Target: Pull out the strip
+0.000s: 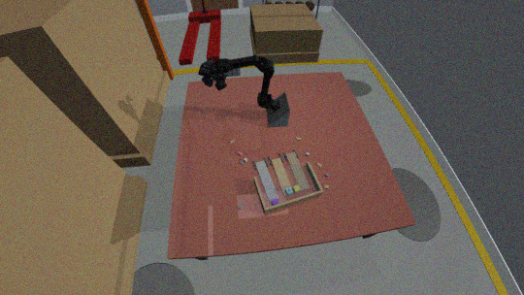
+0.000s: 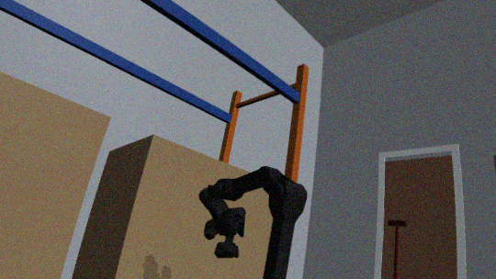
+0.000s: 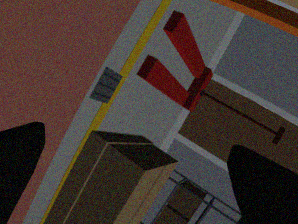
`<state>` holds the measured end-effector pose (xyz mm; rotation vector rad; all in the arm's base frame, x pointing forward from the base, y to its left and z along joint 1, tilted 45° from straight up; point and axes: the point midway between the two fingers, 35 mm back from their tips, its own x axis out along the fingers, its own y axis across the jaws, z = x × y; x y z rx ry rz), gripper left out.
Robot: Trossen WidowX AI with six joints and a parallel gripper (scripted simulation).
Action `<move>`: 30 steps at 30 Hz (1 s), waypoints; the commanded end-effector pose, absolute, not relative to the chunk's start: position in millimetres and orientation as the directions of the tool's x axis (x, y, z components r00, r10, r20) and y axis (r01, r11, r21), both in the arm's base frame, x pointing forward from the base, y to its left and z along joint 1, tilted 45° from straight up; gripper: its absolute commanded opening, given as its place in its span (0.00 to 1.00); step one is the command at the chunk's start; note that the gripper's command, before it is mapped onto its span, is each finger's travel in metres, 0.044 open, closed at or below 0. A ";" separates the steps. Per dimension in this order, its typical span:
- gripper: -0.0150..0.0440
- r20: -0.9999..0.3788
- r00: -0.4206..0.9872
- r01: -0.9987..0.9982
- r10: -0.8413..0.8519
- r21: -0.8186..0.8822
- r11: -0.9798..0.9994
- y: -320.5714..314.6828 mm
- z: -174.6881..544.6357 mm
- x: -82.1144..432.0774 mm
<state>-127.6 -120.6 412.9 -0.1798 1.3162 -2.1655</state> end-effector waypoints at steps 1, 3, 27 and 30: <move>0.93 -0.204 -0.744 0.470 -0.636 -0.836 -0.283 -157.4 400.8 -111.5; 0.93 -0.215 -0.683 0.507 -0.698 -0.828 -0.241 -181.0 392.9 -94.7; 0.93 -0.326 0.230 0.533 -0.917 -0.746 0.399 -196.4 250.4 239.1; 0.93 -0.336 0.341 0.484 -0.878 -0.738 0.470 -161.1 229.0 271.4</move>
